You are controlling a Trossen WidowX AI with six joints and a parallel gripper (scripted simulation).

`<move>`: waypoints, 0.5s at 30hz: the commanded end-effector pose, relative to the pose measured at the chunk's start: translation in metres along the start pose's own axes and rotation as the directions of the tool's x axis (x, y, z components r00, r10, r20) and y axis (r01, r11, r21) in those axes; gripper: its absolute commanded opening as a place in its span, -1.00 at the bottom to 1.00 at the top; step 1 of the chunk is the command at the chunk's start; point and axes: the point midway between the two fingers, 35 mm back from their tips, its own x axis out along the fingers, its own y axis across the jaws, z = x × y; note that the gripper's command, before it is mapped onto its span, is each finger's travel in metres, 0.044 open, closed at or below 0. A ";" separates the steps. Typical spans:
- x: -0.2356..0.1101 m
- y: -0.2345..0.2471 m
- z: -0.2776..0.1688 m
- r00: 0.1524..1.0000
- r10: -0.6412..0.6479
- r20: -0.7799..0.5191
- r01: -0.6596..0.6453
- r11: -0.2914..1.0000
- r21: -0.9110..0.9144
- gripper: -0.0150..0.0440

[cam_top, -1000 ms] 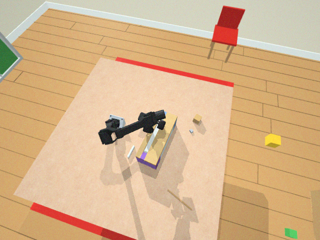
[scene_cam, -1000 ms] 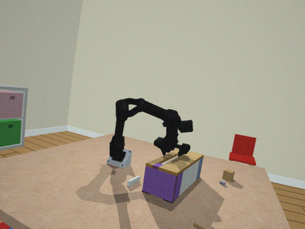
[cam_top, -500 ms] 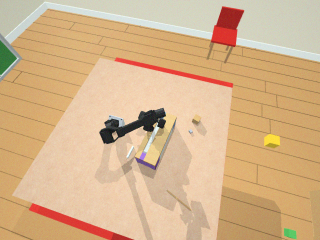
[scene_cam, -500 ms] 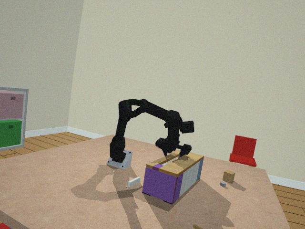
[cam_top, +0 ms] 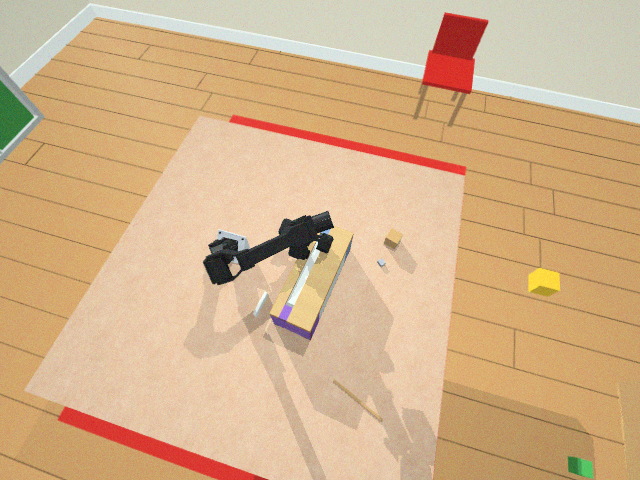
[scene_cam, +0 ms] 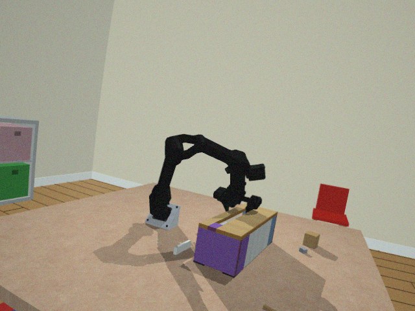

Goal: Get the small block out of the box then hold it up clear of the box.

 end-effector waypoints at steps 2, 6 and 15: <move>-0.005 0.001 -0.006 1.000 0.000 -0.004 0.000 1.000 0.005 0.86; -0.034 0.001 -0.015 1.000 -0.001 -0.003 0.001 1.000 0.002 0.86; -0.055 0.001 -0.023 1.000 0.020 -0.009 -0.020 1.000 -0.012 0.78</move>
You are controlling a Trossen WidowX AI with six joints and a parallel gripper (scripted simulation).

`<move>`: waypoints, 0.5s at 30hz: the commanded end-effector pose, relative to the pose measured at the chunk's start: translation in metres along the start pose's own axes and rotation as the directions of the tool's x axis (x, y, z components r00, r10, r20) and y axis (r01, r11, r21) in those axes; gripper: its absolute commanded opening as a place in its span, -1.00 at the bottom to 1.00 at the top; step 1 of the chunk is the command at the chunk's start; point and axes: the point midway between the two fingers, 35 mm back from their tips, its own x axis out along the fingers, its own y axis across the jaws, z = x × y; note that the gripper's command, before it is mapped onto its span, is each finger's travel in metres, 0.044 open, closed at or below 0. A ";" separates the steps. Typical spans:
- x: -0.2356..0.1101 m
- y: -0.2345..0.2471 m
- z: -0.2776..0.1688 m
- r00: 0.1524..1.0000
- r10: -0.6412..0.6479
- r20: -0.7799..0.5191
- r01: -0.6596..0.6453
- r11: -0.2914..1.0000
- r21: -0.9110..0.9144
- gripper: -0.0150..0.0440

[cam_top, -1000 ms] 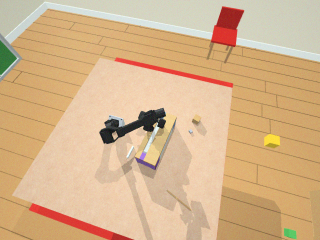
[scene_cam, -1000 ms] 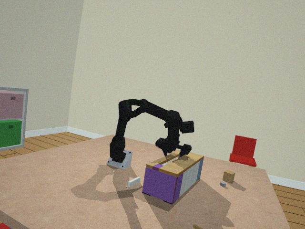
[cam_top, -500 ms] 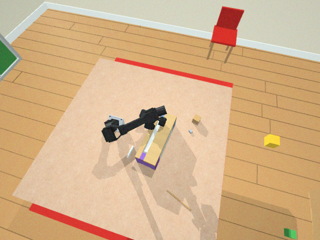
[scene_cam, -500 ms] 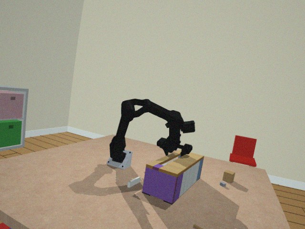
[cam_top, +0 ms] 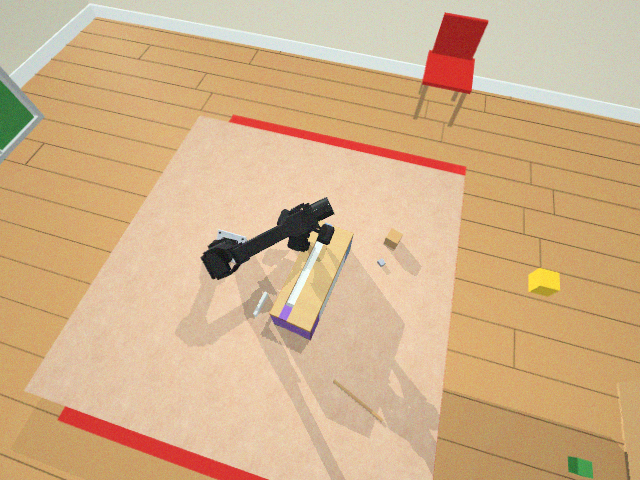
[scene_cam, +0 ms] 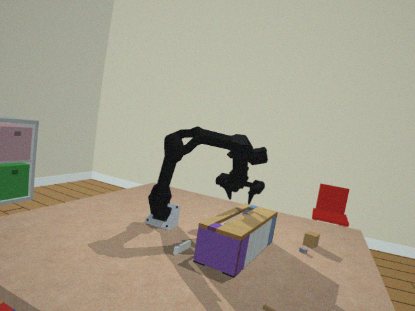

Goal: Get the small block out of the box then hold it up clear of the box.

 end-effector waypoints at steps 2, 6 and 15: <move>-0.006 0.006 -0.013 0.995 0.091 -0.032 -0.094 0.993 -0.072 0.60; -0.004 0.001 -0.017 0.994 0.105 0.003 -0.093 0.895 -0.437 0.47; -0.001 -0.010 -0.026 0.985 0.148 0.085 0.055 0.197 -0.979 0.47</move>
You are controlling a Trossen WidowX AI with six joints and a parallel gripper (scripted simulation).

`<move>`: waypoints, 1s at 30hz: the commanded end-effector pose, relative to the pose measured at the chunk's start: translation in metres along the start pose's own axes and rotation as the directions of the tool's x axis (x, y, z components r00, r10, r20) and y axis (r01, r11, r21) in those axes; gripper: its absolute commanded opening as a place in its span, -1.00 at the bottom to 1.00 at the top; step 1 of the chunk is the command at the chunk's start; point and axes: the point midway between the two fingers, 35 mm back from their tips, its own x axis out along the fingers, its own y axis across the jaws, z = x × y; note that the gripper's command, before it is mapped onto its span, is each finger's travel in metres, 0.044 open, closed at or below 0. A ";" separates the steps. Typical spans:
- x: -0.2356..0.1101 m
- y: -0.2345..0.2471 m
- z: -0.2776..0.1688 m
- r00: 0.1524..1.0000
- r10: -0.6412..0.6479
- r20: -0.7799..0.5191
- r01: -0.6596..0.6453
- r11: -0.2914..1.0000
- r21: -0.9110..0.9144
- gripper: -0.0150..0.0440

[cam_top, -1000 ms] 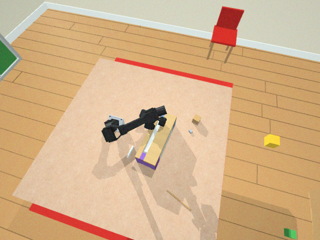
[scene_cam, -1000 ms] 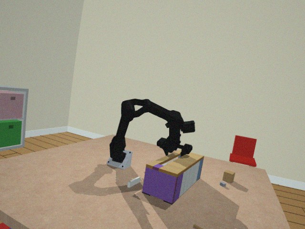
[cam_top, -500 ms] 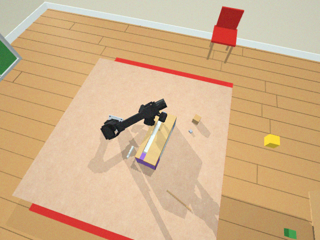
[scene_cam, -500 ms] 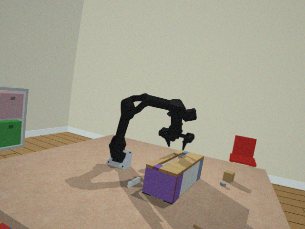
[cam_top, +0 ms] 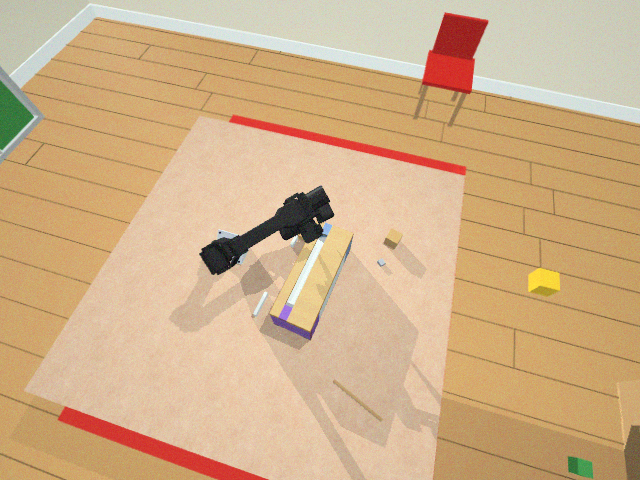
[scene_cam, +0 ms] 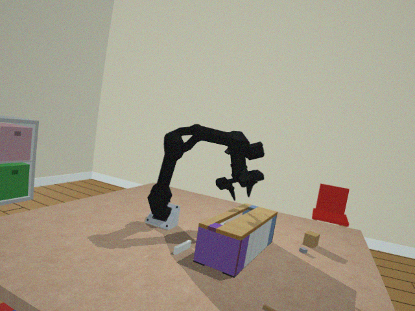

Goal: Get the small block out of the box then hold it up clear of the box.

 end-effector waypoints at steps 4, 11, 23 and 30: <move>0.003 -0.001 -0.016 0.994 -0.030 0.104 0.104 0.540 -0.835 0.47; 0.004 -0.002 -0.026 0.985 -0.037 0.169 0.168 -0.037 -0.985 0.47; 0.004 -0.003 -0.037 0.967 -0.035 0.253 0.145 -0.739 -0.658 0.47; 0.003 -0.003 -0.044 0.953 -0.029 0.302 0.056 -0.962 -0.267 0.47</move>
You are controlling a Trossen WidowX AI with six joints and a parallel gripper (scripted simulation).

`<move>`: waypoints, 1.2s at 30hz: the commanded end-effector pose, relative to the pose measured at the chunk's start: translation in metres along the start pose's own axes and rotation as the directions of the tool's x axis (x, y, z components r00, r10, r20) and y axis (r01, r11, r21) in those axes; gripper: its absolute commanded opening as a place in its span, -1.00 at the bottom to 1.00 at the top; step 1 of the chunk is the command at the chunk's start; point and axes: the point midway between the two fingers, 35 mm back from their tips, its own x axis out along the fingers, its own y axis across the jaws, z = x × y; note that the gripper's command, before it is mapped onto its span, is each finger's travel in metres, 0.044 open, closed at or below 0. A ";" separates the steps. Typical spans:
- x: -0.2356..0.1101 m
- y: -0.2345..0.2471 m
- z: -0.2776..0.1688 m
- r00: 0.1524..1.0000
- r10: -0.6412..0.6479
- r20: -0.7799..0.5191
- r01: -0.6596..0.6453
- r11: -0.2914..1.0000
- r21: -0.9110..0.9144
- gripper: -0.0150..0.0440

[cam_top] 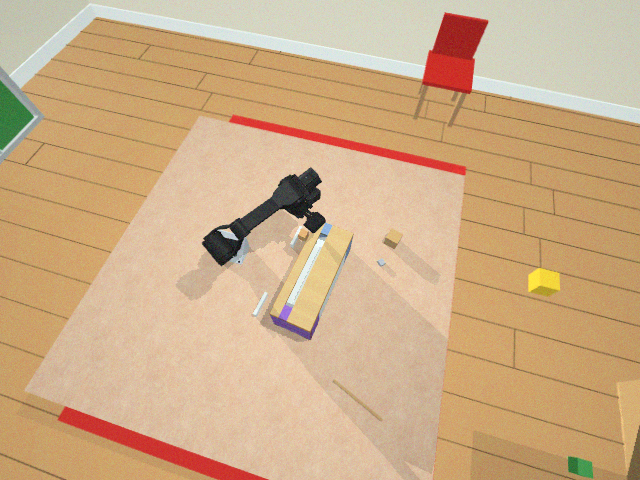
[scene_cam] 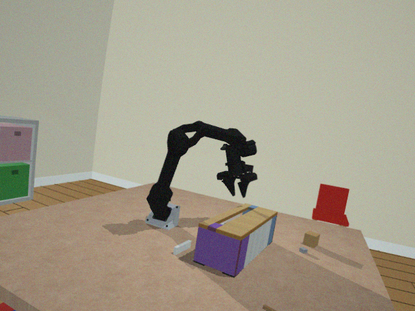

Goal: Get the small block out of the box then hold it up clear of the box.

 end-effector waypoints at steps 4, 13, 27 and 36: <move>-0.001 0.018 0.007 0.990 -0.129 -0.052 0.004 0.403 -0.915 0.47; -0.003 0.025 0.009 0.980 -0.191 -0.061 -0.093 -0.166 -0.982 0.47; -0.004 0.028 0.010 0.975 -0.213 -0.063 -0.147 -0.405 -0.903 0.47; -0.002 0.028 0.010 0.975 -0.213 -0.063 -0.147 -0.405 -0.903 0.47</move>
